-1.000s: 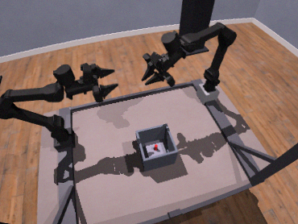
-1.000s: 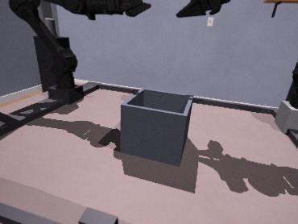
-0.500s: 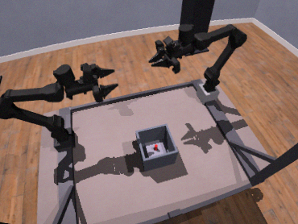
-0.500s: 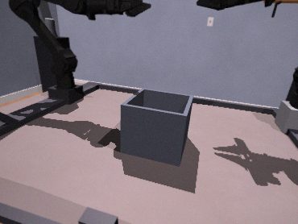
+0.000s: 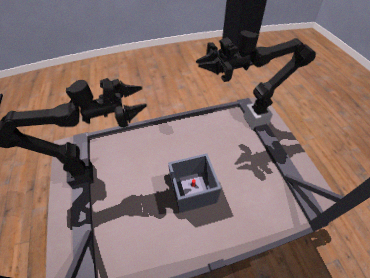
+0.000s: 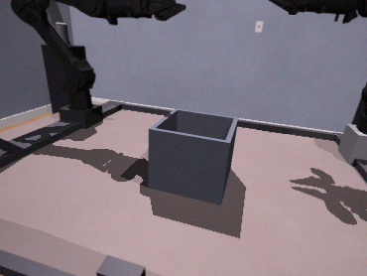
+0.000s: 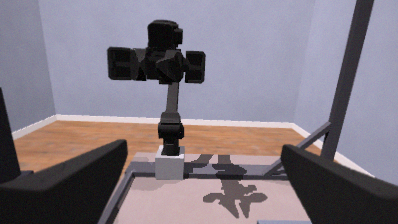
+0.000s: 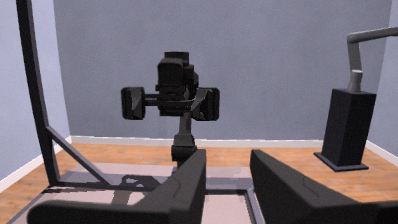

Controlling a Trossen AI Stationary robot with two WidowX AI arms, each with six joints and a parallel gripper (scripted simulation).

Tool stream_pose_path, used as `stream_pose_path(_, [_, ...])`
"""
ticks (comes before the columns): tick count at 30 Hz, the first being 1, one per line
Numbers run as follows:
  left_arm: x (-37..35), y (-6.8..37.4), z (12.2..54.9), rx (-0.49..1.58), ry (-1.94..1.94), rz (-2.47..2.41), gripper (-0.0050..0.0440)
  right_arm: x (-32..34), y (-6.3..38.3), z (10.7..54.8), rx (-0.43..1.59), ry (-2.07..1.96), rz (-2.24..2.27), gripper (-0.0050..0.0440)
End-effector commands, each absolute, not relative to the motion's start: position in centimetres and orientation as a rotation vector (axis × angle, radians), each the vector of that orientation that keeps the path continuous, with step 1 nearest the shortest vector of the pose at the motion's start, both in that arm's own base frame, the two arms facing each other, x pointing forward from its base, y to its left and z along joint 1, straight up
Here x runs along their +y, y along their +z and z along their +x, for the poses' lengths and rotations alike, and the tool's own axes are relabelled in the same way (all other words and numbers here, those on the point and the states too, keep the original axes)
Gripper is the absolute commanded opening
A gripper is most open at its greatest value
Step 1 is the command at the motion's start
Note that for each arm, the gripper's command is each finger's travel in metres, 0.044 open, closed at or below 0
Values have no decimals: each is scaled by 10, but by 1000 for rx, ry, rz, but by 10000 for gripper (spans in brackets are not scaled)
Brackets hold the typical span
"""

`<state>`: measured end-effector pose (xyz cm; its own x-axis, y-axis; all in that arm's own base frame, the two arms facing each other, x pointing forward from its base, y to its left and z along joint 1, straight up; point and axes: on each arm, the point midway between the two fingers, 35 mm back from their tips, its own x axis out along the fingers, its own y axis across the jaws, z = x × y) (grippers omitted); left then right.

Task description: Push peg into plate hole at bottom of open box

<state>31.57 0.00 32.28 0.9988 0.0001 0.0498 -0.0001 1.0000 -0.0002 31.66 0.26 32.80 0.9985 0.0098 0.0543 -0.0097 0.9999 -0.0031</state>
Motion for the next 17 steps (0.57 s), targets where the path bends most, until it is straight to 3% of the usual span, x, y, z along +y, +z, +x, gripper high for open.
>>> stream_pose_path(1, [0,329,314,-67,-3,3,440,-3,334,307,-106,-6,8,116])
stream_pose_path(17, [-1,329,315,-66,-4,2,440,0,335,315,-75,0,-5,116])
